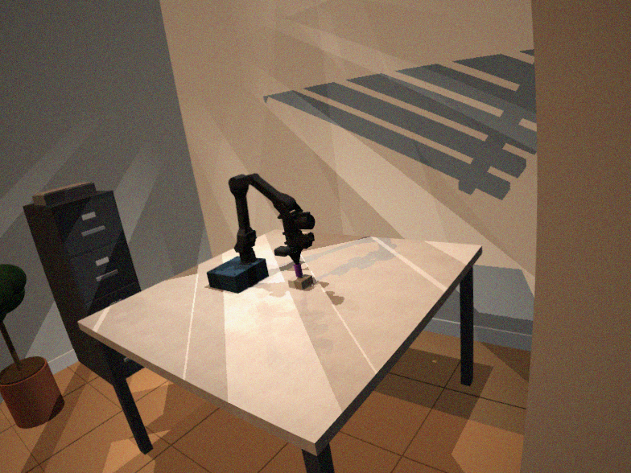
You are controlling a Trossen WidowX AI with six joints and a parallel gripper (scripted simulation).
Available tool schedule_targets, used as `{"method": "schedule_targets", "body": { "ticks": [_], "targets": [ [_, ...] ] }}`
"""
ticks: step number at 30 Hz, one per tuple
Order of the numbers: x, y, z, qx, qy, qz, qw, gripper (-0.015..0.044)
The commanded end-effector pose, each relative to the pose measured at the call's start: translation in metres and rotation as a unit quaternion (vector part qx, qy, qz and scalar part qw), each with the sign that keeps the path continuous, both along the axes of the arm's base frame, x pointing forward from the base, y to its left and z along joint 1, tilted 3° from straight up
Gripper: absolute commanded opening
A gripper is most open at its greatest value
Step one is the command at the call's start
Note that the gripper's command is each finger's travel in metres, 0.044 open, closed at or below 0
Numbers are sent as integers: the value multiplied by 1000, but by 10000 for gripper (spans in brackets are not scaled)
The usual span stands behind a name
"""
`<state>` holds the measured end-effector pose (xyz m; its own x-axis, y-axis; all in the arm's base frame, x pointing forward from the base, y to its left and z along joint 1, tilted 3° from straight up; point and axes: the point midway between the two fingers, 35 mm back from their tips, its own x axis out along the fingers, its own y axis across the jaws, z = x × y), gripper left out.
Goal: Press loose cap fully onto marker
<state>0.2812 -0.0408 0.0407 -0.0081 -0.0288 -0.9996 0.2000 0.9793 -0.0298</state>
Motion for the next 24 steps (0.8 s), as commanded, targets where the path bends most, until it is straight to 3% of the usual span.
{"method": "schedule_targets", "body": {
  "ticks": [1,3,8,12,24],
  "targets": [
    [0,0,1,0,-1,0,1000,0],
    [2,0,10,0,-1,0,1000,0],
    [3,2,80,0,0,0,1000,0],
    [2,2,90,0,0,0,1000,0],
    [2,2,90,0,0,0,1000,315]
  ]
}}
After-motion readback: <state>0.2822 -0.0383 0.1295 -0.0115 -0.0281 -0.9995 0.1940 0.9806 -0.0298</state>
